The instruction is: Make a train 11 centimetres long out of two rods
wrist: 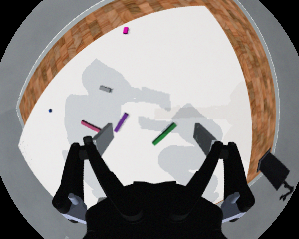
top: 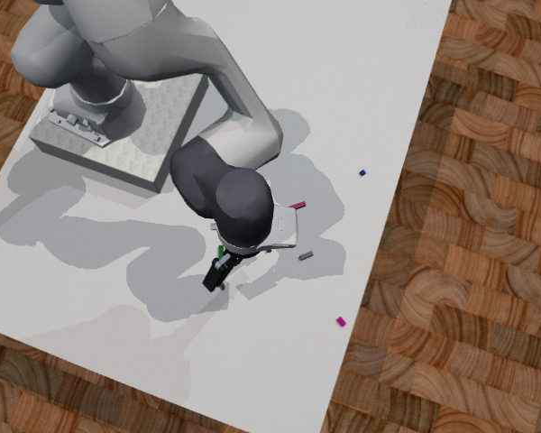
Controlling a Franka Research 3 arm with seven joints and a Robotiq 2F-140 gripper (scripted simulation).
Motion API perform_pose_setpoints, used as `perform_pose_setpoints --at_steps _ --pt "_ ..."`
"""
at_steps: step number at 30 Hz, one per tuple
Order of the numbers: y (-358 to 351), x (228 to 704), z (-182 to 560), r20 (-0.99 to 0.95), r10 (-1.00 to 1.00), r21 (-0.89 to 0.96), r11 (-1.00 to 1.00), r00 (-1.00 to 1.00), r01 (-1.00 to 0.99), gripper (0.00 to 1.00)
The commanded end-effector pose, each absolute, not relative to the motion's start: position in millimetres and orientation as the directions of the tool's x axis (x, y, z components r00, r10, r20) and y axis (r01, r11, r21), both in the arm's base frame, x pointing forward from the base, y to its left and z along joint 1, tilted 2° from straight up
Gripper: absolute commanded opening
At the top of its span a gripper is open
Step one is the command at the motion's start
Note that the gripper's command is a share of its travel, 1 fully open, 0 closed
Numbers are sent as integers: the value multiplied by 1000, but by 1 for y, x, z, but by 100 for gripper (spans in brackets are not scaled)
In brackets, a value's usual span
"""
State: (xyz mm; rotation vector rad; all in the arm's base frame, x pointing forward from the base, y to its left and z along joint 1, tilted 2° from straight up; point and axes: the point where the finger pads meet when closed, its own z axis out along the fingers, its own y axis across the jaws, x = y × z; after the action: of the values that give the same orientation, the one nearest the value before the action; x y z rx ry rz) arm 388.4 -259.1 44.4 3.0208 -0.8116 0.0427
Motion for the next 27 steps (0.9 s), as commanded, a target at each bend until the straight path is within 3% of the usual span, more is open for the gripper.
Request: perform_pose_setpoints --at_steps 1,27 --pt "-261 384 44 43 -637 18 -770 770 -638 100" --pt "-262 344 33 30 -905 -12 -425 424 -905 100"
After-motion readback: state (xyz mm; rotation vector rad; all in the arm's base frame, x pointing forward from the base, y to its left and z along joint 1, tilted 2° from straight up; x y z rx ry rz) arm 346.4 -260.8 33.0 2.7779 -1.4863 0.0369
